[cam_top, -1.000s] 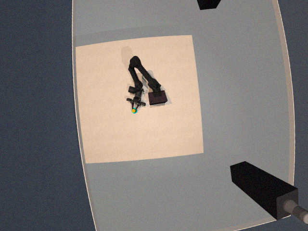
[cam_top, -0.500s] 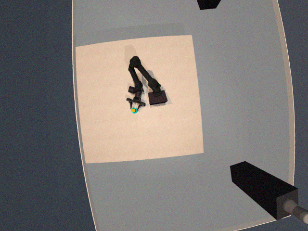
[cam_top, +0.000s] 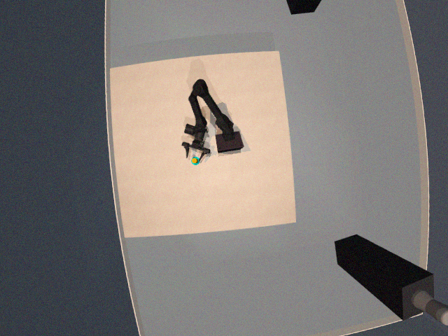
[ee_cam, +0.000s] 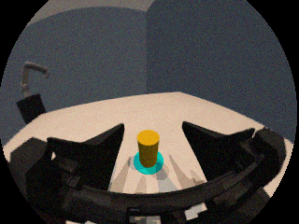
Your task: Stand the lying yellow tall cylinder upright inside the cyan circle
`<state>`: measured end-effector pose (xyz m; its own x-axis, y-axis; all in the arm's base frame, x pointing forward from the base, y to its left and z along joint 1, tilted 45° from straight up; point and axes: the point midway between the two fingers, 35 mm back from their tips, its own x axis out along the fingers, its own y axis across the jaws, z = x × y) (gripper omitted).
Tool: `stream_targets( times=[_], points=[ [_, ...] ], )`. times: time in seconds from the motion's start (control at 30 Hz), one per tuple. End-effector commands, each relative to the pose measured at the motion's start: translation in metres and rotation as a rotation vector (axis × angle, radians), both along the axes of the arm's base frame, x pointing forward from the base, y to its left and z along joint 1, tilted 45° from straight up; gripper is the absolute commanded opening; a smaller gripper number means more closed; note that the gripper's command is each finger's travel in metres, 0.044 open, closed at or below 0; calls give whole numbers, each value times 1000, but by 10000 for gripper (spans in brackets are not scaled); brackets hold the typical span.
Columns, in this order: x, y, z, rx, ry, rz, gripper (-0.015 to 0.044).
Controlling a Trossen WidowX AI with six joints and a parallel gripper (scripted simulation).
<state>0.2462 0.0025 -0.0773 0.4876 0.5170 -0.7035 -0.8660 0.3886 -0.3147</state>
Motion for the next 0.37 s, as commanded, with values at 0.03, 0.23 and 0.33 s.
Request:
stream_targets(
  times=[0.03, 0.23, 0.33],
  points=[
    [0, 17, 15, -1, 4, -2, 400],
    [-1, 40, 35, 9, -8, -4, 400],
    [-1, 45, 40, 13, -11, -4, 400]
  ],
)
